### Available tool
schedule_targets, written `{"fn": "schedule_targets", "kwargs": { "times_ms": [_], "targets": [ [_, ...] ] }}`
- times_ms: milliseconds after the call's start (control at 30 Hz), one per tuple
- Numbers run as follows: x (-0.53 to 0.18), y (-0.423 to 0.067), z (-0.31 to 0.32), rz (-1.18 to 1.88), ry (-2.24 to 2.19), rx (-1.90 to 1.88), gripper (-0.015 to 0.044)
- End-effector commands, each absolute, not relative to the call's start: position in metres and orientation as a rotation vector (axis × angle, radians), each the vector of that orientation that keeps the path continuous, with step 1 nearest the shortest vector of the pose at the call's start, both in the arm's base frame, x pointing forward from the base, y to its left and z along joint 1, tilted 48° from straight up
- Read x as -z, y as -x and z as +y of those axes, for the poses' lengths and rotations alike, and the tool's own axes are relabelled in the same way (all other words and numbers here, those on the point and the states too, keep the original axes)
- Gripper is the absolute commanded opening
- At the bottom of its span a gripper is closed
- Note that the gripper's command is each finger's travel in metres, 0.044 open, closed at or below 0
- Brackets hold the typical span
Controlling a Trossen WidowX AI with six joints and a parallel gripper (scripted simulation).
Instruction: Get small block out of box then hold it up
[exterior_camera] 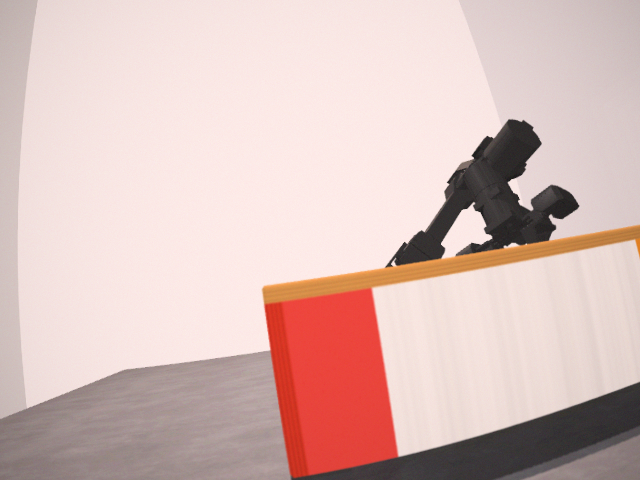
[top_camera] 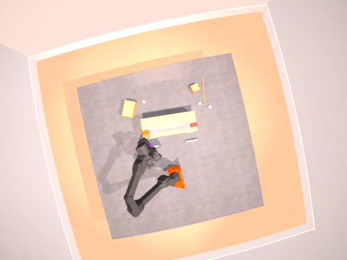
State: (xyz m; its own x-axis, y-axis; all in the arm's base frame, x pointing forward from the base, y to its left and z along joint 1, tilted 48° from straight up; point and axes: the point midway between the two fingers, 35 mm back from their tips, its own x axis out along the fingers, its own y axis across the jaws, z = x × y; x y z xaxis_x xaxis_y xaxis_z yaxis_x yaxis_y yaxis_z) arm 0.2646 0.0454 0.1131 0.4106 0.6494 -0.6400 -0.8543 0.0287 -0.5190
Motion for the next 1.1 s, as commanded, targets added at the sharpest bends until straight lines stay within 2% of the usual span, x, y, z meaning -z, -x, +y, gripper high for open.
{"fn": "schedule_targets", "kwargs": {
  "times_ms": [0, 1067],
  "targets": [
    [-0.114, -0.263, 0.042, 0.364, 0.811, -1.134, 0.0],
    [-0.123, -0.248, 0.023, 0.963, -0.423, -0.694, 0.0]
  ]
}}
